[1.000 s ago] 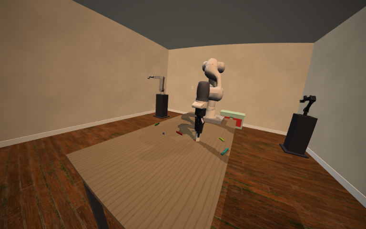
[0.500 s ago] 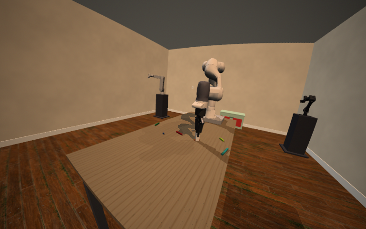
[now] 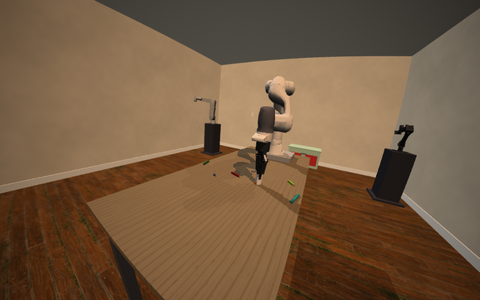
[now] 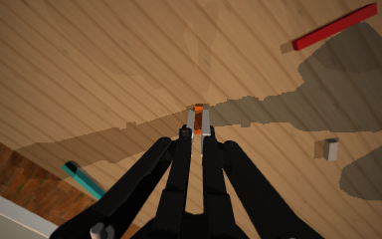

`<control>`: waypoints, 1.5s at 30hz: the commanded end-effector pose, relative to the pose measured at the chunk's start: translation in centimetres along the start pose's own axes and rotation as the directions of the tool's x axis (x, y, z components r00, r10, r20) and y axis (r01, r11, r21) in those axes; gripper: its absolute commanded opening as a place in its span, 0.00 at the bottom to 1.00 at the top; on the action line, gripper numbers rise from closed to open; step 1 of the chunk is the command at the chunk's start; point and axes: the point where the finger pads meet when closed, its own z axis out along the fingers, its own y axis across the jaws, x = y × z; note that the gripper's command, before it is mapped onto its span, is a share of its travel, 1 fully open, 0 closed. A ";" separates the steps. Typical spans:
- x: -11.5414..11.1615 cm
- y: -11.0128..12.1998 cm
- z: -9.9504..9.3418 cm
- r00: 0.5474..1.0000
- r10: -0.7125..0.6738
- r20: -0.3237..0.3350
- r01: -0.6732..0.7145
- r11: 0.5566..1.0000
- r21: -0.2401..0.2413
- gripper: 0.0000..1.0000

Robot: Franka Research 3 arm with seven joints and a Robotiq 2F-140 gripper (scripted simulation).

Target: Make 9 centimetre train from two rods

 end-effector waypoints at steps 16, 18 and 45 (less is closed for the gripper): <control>0.1 -0.1 -2.5 1.000 -0.003 0.001 0.003 1.000 0.003 0.12; 0.1 -0.1 -3.9 1.000 -0.003 0.001 0.003 1.000 0.003 0.12; -4.0 -0.3 -10.2 0.982 -0.189 0.004 0.189 0.982 0.010 0.12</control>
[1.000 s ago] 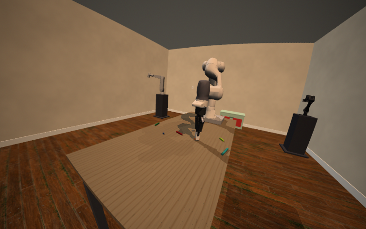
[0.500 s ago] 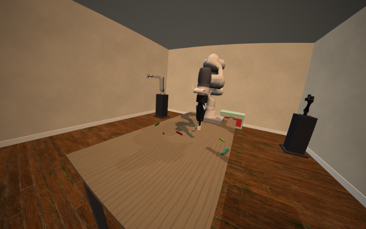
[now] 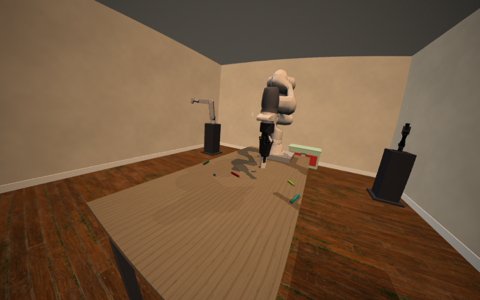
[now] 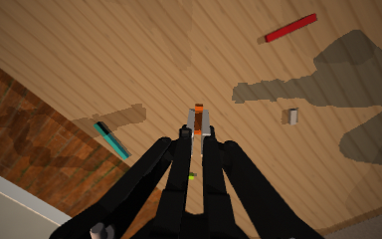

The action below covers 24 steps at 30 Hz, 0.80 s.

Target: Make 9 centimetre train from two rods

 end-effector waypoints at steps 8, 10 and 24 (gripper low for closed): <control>-6.7 -0.7 -0.3 0.945 -0.328 0.000 0.328 0.945 0.010 0.12; -7.6 -0.6 -0.3 0.929 -0.369 -0.001 0.369 0.929 0.009 0.12; -13.2 0.4 0.1 0.790 -0.613 -0.004 0.613 0.790 -0.002 0.12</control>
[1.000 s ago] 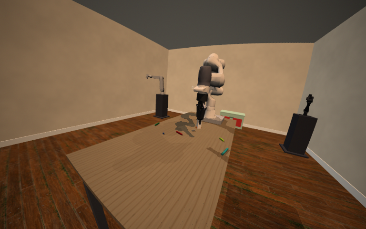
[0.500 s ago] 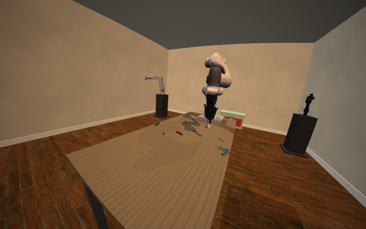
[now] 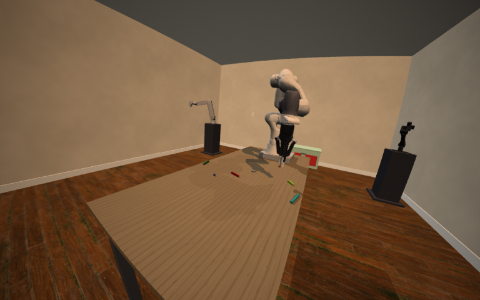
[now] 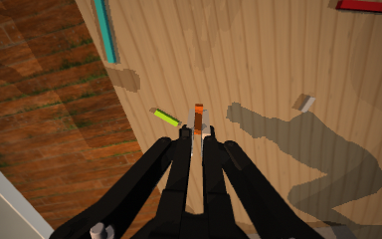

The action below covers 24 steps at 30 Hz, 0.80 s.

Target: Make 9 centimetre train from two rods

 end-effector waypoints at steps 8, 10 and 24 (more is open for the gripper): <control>-1.8 -0.6 0.1 0.979 -0.202 -0.010 0.203 0.979 0.006 0.12; -1.8 -0.6 0.1 0.979 -0.202 -0.010 0.203 0.979 0.006 0.12; -1.8 -0.7 0.7 0.979 -0.203 -0.010 0.203 0.979 0.010 0.12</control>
